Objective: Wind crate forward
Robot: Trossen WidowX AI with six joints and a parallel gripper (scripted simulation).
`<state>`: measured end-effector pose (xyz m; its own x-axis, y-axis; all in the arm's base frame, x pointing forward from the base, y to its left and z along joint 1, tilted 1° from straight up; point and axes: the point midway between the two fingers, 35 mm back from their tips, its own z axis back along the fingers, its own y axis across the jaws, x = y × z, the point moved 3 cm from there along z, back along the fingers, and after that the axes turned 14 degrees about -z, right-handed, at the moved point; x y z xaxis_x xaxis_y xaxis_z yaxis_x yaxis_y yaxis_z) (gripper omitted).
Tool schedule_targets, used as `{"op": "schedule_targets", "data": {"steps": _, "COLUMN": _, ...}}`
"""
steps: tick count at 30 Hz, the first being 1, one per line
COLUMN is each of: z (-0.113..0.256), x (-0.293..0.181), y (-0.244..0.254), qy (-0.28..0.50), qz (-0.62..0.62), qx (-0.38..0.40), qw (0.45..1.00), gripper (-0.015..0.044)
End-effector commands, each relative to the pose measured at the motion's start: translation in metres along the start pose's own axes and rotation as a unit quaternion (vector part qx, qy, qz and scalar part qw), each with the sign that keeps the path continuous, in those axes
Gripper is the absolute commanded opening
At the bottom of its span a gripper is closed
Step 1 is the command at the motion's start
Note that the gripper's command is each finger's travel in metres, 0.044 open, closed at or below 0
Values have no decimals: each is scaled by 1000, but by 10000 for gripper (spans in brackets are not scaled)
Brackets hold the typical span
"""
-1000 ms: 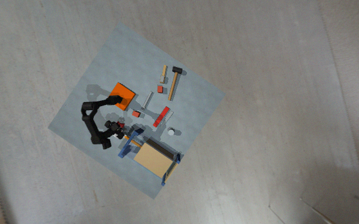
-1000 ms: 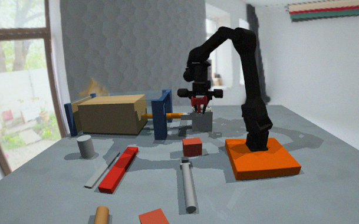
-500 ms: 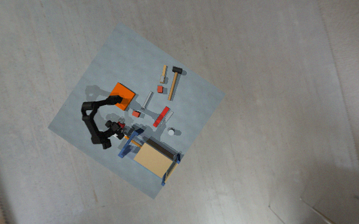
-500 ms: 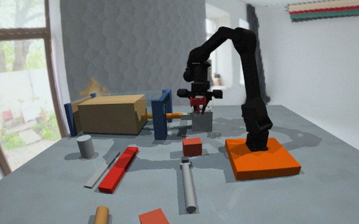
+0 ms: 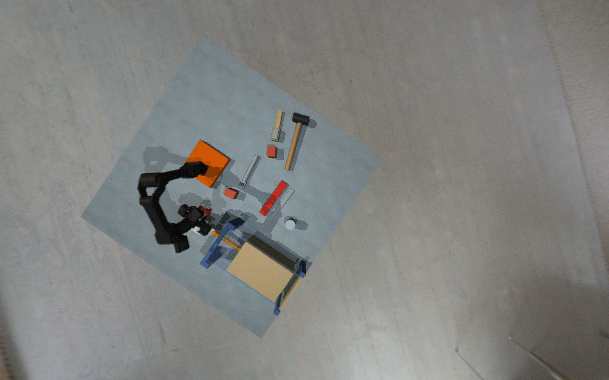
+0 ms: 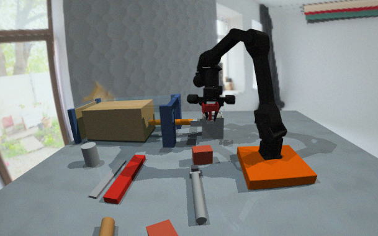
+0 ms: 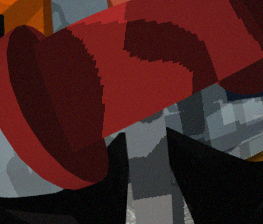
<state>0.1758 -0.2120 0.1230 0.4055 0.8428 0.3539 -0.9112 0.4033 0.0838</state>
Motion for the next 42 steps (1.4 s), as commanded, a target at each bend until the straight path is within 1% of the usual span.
{"op": "schedule_targets", "data": {"steps": 1, "z": 0, "x": 0, "y": 0, "qy": 0, "qz": -1, "qx": -1, "qw": 1000, "gripper": 105}}
{"op": "schedule_targets", "data": {"steps": 14, "z": 0, "x": 0, "y": 0, "qy": 0, "qz": -1, "qx": -1, "qw": 1000, "gripper": 440}}
{"op": "schedule_targets", "data": {"steps": 17, "z": 0, "x": 0, "y": 0, "qy": 0, "qz": -1, "qx": -1, "qw": 1000, "gripper": 440}}
{"op": "schedule_targets", "data": {"steps": 20, "z": 17, "x": 5, "y": -1, "qy": 19, "qz": -1, "qx": -12, "qw": 1000, "gripper": 440}}
{"op": "schedule_targets", "data": {"steps": 22, "z": 40, "x": 14, "y": 0, "qy": 45, "qz": -1, "qx": -30, "qw": 999, "gripper": 440}}
{"op": "schedule_targets", "data": {"steps": 26, "z": 98, "x": 41, "y": 13, "qy": 108, "qz": -4, "qx": -80, "qw": 991, "gripper": 440}}
{"op": "schedule_targets", "data": {"steps": 28, "z": 115, "x": 50, "y": 20, "qy": 126, "qz": -5, "qx": -96, "qw": 987, "gripper": 440}}
{"op": "schedule_targets", "data": {"steps": 42, "z": 117, "x": 52, "y": 21, "qy": 128, "qz": -6, "qx": -99, "qw": 987, "gripper": 440}}
